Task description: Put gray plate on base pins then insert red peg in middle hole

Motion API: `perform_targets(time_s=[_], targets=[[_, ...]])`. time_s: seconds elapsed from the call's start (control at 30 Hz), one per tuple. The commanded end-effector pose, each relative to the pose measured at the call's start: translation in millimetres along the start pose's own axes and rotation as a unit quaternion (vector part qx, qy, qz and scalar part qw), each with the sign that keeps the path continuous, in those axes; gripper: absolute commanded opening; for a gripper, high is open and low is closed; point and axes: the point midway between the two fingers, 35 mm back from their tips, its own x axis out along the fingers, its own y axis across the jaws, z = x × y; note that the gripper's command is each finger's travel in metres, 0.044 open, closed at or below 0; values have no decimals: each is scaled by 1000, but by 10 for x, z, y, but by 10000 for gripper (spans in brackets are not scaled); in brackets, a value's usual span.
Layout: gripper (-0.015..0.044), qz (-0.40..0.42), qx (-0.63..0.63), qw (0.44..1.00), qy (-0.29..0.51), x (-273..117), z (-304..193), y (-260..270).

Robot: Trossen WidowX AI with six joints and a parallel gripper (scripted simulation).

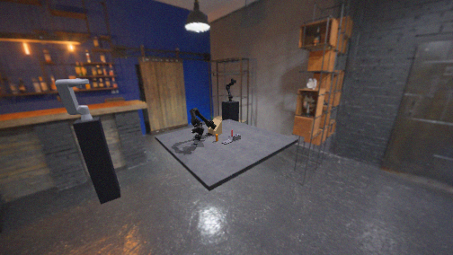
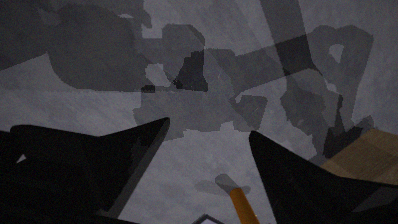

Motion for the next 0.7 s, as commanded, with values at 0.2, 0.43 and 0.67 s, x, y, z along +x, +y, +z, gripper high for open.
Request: perform_targets(time_s=[0.2,0.43,0.67], targets=[[440,18,-263,965,3,-74,10,-22],[440,41,-569,821,-7,-165,25,-53],[440,57,-804,590,-31,-253,40,-87]])
